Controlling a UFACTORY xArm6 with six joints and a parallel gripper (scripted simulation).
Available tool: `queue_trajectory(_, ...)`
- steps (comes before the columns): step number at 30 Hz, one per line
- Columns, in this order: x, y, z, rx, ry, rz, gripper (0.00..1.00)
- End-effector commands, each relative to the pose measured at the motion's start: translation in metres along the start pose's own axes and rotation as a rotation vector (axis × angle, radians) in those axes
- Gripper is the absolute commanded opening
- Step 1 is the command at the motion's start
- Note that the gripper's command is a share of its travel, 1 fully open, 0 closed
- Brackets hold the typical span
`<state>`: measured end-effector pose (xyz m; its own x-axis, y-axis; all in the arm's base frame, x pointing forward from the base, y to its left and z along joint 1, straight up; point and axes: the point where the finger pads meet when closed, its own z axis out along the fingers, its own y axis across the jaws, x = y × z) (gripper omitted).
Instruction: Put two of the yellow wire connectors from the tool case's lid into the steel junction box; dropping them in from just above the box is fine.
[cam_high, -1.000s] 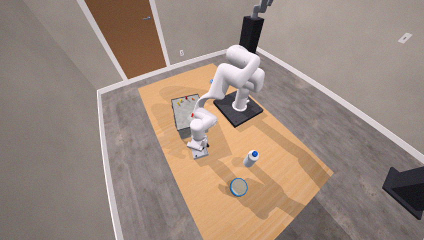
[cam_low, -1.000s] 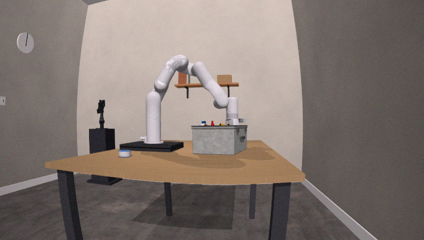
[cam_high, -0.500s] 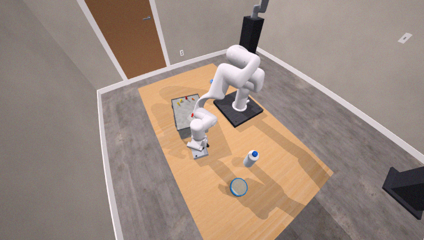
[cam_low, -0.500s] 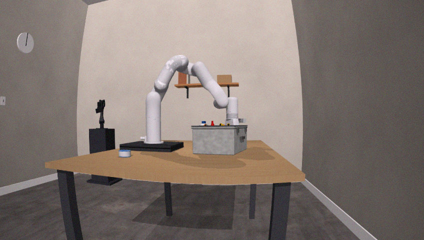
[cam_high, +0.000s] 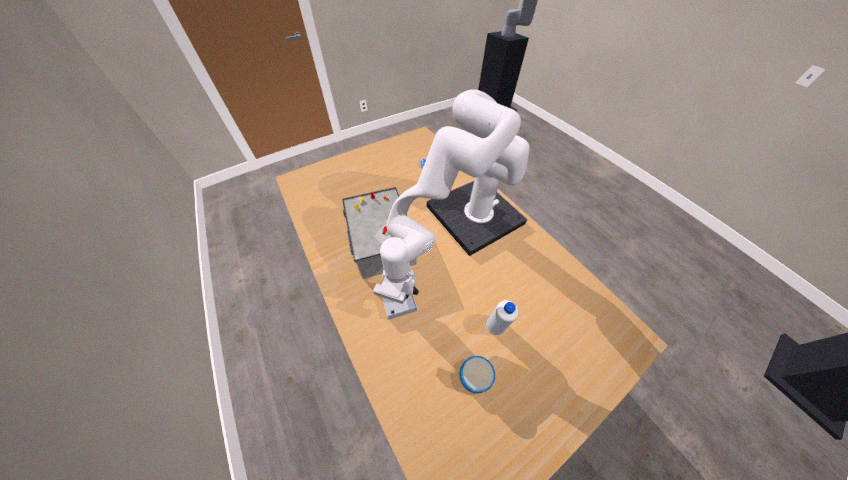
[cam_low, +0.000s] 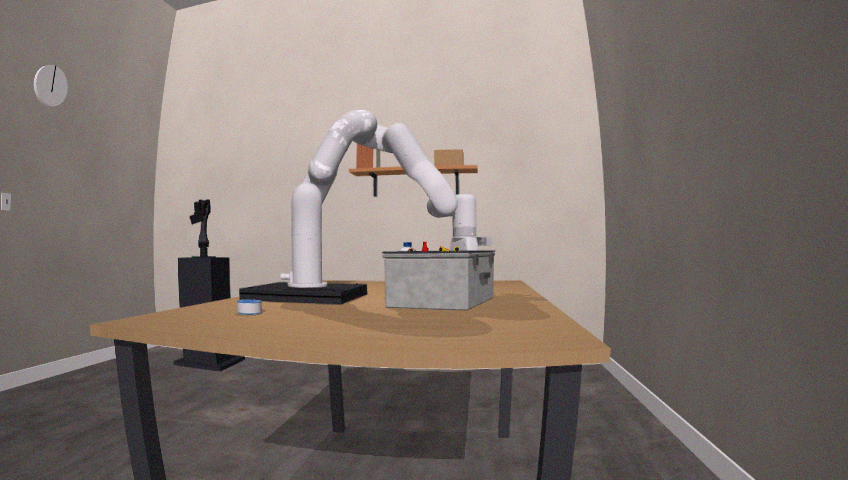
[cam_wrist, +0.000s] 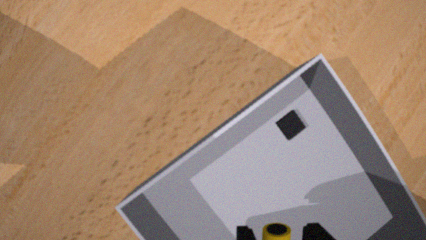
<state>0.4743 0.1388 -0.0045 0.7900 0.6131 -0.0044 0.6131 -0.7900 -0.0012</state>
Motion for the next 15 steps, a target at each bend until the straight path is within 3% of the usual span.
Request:
queue_trajectory(1,0.002,0.001,-0.002,-0.002,0.004,0.000,0.30)
queue_trajectory(5,0.002,0.001,-0.005,-0.002,0.004,0.000,0.30)
queue_trajectory(9,0.001,0.001,-0.034,-0.002,0.004,0.000,0.30)
queue_trajectory(11,0.001,0.001,-0.034,-0.002,0.004,0.000,0.30)
queue_trajectory(15,0.001,0.000,-0.088,-0.002,0.004,0.000,0.30)
